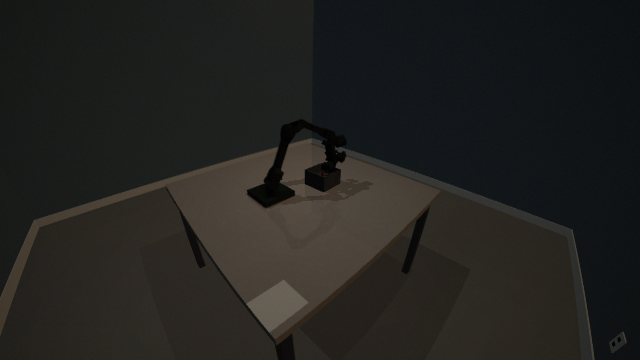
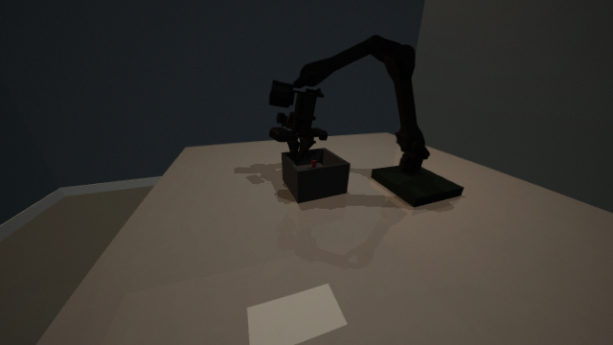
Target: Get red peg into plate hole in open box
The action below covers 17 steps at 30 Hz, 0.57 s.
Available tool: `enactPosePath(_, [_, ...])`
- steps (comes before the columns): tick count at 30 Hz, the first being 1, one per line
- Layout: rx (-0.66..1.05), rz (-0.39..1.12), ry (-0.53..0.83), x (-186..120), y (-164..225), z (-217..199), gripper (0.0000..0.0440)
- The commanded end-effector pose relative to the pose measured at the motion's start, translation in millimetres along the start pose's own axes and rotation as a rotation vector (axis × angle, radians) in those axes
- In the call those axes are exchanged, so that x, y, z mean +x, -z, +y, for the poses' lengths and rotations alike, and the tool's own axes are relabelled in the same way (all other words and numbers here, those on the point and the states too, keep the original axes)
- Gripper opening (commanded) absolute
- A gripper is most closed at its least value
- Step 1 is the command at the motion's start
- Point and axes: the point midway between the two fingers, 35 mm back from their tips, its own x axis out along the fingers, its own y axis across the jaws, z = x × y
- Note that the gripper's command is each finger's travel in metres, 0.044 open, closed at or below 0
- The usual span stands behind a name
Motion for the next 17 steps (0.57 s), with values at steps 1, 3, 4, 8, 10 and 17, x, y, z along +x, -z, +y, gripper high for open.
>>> enactPosePath(1, [-0.002, 0.020, 0.022, 7, -5, -3, 0.0108])
enactPosePath(3, [0.001, 0.025, 0.029, 9, -10, -4, 0.0107])
enactPosePath(4, [0.003, 0.027, 0.032, 9, -12, -5, 0.0106])
enactPosePath(8, [0.008, 0.022, 0.046, 10, -24, -9, 0.0105])
enactPosePath(10, [0.010, 0.018, 0.053, 10, -30, -12, 0.0105])
enactPosePath(17, [0.020, 0.003, 0.083, 9, -50, -23, 0.0106])
